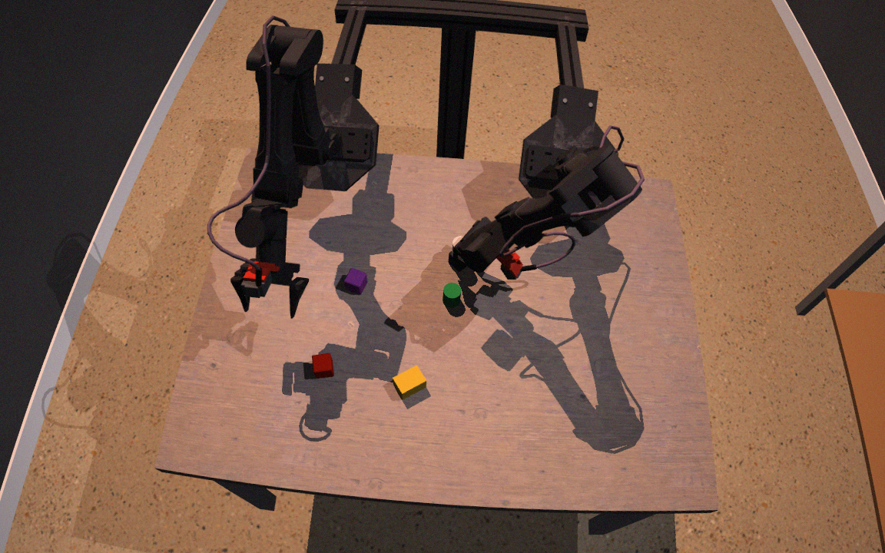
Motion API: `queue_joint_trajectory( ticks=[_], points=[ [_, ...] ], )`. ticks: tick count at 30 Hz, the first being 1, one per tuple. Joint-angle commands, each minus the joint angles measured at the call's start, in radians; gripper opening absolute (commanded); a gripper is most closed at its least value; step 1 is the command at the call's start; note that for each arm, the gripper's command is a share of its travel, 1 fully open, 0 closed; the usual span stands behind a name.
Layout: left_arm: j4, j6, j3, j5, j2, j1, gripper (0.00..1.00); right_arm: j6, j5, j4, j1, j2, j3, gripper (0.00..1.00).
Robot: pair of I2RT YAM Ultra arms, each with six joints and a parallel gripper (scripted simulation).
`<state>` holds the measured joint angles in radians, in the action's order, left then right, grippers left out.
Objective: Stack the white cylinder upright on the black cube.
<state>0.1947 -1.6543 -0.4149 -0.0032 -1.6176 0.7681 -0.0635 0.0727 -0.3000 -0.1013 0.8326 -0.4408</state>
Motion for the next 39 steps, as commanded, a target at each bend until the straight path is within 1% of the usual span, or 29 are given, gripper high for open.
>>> queue_joint_trajectory(
  ticks=[1,6,11,14,15,18,21,23,24,25,29,31,33,35,38,39],
  points=[
    [-0.048,0.011,-0.02,0.013,0.025,-0.008,0.62,0.002,0.01,-0.007,-0.006,-0.008,-0.026,1.0],
    [-0.079,0.013,-0.01,0.014,0.051,-0.012,0.62,0.002,0.01,-0.007,-0.006,-0.008,-0.026,1.0],
    [-0.139,0.009,-0.005,0.011,0.116,-0.002,0.62,0.002,0.01,-0.007,-0.006,-0.008,-0.026,1.0],
    [-0.175,-0.004,-0.004,-0.005,0.154,0.009,0.96,0.002,0.01,-0.007,-0.006,-0.008,-0.026,1.0],
    [-0.196,-0.005,-0.002,-0.006,0.178,0.01,1.0,0.002,0.01,-0.007,-0.006,-0.008,-0.026,1.0],
    [-0.247,-0.008,0.025,-0.01,0.264,0.015,1.0,0.002,0.01,-0.007,-0.006,-0.008,-0.026,1.0],
    [-0.315,-0.013,0.041,-0.012,0.376,0.02,1.0,0.002,0.01,-0.007,-0.006,-0.008,-0.026,1.0],
    [-0.315,-0.013,0.041,-0.012,0.376,0.02,1.0,0.002,0.01,-0.007,-0.006,-0.008,-0.026,1.0],
    [-0.375,-0.014,0.028,-0.004,0.438,0.014,1.0,0.002,0.01,-0.007,-0.006,-0.008,-0.026,1.0],
    [-0.405,-0.005,0.012,0.001,0.46,0.01,1.0,0.002,0.01,-0.007,-0.006,-0.008,-0.026,1.0],
    [-0.452,0.006,-0.008,0.01,0.456,-0.002,1.0,0.002,0.01,-0.007,-0.006,-0.008,-0.026,1.0],
    [-0.46,0.034,-0.01,-0.023,0.456,0.003,1.0,0.002,0.01,-0.007,-0.006,-0.008,-0.026,1.0],
    [-0.471,0.104,-0.011,-0.067,0.457,0.018,1.0,0.002,0.01,-0.007,-0.006,-0.008,-0.026,1.0],
    [-0.485,0.202,-0.014,-0.127,0.456,0.049,1.0,0.002,0.01,-0.007,-0.006,-0.008,-0.026,1.0],
    [-0.496,0.302,-0.018,-0.198,0.443,0.108,1.0,0.002,0.01,-0.007,-0.006,-0.008,-0.026,1.0],
    [-0.496,0.302,-0.018,-0.198,0.443,0.108,1.0,0.002,0.01,-0.007,-0.006,-0.008,-0.026,1.0]
  ],
)
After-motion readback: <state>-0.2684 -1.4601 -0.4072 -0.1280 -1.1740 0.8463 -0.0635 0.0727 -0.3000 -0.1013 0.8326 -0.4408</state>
